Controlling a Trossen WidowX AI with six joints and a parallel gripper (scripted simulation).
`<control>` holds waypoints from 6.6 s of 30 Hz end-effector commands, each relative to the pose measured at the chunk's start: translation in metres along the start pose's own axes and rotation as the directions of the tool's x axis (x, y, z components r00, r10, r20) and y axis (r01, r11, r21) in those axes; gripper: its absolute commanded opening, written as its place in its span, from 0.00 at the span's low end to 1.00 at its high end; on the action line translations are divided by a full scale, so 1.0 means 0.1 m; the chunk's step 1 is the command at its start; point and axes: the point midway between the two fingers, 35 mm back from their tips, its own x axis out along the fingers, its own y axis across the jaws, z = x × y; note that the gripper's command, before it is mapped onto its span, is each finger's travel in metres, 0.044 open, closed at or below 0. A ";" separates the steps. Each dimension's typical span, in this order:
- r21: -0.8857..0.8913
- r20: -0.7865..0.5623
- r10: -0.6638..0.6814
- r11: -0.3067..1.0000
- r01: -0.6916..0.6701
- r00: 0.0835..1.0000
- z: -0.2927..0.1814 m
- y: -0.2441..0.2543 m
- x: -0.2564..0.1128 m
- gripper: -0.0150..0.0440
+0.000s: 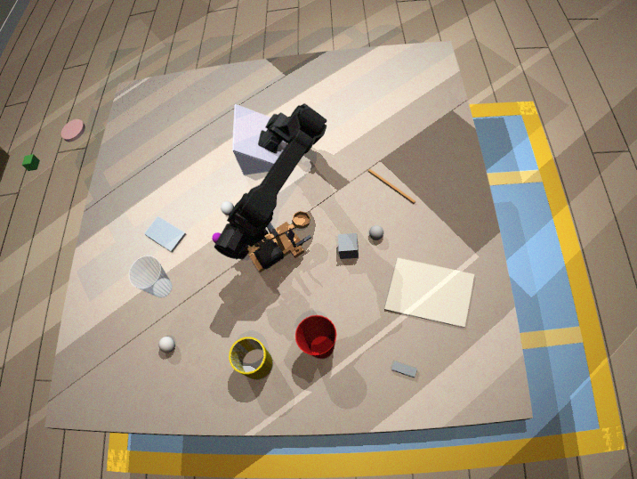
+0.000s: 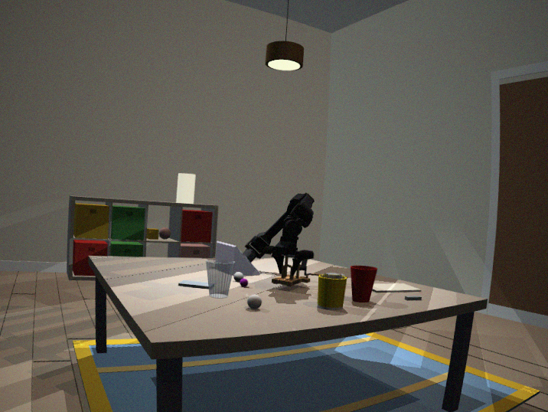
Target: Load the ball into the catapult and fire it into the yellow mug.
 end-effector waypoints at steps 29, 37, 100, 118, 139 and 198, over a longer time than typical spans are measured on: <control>0.000 -0.001 0.001 1.000 -0.001 1.000 0.00 0.00 0.20 0.74; 0.002 0.003 -0.002 1.000 0.002 1.000 0.03 0.02 -0.30 1.00; -0.002 0.003 0.008 1.000 -0.008 1.000 0.00 -0.01 0.21 0.82; 0.000 0.005 0.005 1.000 -0.005 1.000 0.00 -0.02 -0.26 0.25; -0.526 0.002 0.008 0.850 -0.005 1.000 0.00 0.03 -0.27 0.25; -0.771 -0.004 0.002 0.637 -0.004 1.000 -0.10 0.22 0.20 0.52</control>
